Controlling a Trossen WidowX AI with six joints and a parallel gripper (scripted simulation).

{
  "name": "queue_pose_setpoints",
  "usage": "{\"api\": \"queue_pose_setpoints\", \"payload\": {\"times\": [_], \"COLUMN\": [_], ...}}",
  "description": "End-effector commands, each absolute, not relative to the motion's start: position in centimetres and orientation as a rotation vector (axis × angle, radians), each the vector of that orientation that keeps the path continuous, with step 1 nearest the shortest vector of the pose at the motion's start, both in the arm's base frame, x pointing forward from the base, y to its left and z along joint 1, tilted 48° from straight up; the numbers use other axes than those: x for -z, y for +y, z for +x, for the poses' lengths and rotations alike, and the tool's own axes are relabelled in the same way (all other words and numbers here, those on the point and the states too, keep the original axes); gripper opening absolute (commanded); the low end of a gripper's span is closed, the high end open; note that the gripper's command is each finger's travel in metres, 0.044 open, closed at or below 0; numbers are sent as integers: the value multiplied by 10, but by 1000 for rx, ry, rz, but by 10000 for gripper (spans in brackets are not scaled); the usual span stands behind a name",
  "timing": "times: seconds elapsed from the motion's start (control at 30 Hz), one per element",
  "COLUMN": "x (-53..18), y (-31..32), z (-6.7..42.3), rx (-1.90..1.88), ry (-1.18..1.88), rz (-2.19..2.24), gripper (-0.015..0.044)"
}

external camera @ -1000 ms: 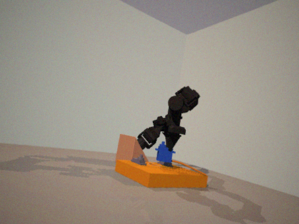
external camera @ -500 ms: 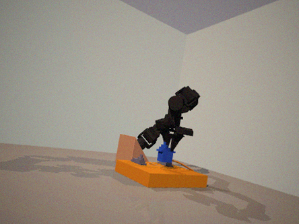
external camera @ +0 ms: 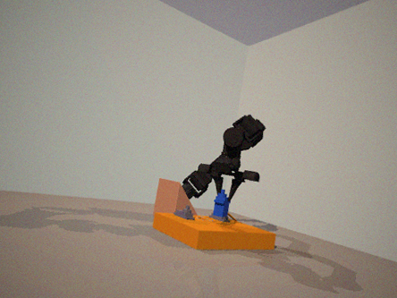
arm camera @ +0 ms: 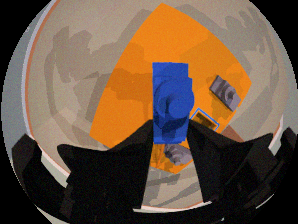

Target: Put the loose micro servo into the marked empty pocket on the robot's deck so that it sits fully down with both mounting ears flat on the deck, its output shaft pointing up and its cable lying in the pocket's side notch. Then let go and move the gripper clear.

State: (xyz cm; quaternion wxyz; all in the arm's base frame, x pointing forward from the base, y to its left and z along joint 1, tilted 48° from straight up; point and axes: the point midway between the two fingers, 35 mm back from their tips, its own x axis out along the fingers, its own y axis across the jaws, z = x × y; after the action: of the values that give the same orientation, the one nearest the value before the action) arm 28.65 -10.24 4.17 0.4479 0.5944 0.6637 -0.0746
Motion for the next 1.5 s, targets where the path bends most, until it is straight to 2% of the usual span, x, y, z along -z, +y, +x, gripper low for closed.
{"api": "queue_pose_setpoints", "payload": {"times": [0.0, 0.8, 1.13, 1.47], "x": [-42, -42, -42, -40], "y": [-102, -102, -102, -98], "z": [287, 287, 283, 243], "rx": [58, -553, -568, -567], "ry": [1619, 1396, 1388, 1390], "rz": [1360, 711, 693, 693], "gripper": [0, 0, 0, 0]}}
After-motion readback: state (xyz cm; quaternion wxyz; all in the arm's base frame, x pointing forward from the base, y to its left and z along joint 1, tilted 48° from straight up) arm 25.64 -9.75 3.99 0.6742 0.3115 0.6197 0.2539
